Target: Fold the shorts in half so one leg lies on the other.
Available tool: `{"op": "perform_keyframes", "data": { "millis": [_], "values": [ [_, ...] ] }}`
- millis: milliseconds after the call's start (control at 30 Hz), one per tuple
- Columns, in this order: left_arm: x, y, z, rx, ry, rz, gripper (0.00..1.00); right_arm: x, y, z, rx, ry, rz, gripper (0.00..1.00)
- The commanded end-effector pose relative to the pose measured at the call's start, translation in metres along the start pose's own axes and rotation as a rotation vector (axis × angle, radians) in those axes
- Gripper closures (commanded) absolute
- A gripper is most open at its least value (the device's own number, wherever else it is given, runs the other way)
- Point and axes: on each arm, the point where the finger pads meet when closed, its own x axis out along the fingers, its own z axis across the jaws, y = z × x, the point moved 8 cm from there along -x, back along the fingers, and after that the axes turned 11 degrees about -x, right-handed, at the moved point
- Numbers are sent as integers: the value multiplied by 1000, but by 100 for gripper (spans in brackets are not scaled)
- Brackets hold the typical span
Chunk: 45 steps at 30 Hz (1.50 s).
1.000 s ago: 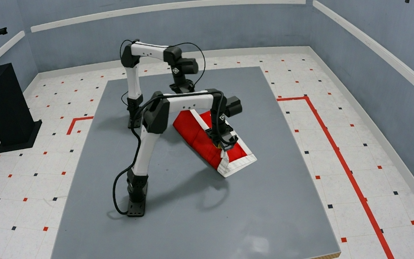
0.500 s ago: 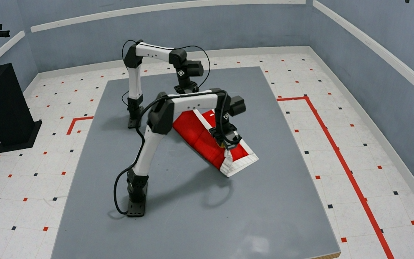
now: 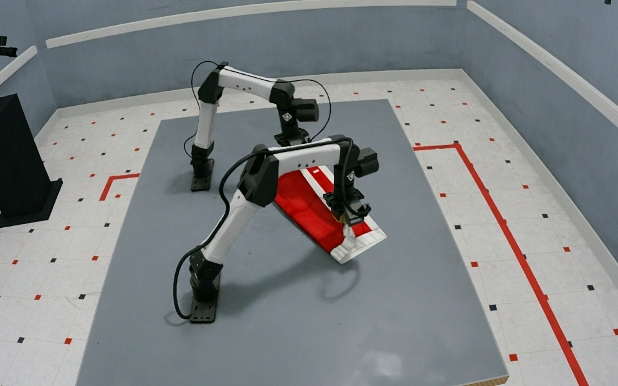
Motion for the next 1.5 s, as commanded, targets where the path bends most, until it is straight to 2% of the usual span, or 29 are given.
{"op": "perform_keyframes", "data": {
  "millis": [0, 67, 233, 267, 300, 700, 800, 900, 1167, 1200, 1367, 1400, 1467],
  "values": [
    [-17, 1, 7, 12, -38, -2, 100, -35, -9, -2, 28, -61, -45, 100],
    [-28, 3, 7, 9, -59, -26, 100, -33, -9, -2, 29, -56, -45, 100],
    [-25, 2, 6, 13, -55, -21, 100, -34, -10, -2, 32, -59, -45, 100],
    [-20, 5, 4, 10, -39, -5, 100, -35, -11, -3, 28, -56, -45, 100],
    [1, -1, 17, 34, -7, 29, 100, -5, -11, 6, 40, 3, -34, 100],
    [42, -7, 61, 63, 50, 98, 100, 15, -7, 31, 54, 6, -21, 100],
    [35, -8, 60, 40, 29, 77, 100, 13, -8, 33, 49, -11, -26, 100],
    [12, -12, 54, 50, -9, 40, 100, 20, -14, 35, 68, 7, -20, 100],
    [11, -8, 58, 45, -14, 36, 100, 12, -14, 35, 67, -14, -24, 100],
    [48, -16, 74, 71, -6, 42, 100, 12, -14, 35, 66, -14, -24, 100],
    [54, -12, 76, 55, 19, 66, 100, 12, -14, 35, 66, -17, -24, 100],
    [63, -15, 87, 86, -1, 45, 100, 12, -14, 35, 67, -11, -24, 100],
    [70, -15, 94, 93, 2, 47, 100, 27, -16, 52, 87, -80, -29, 100]
  ]
}}
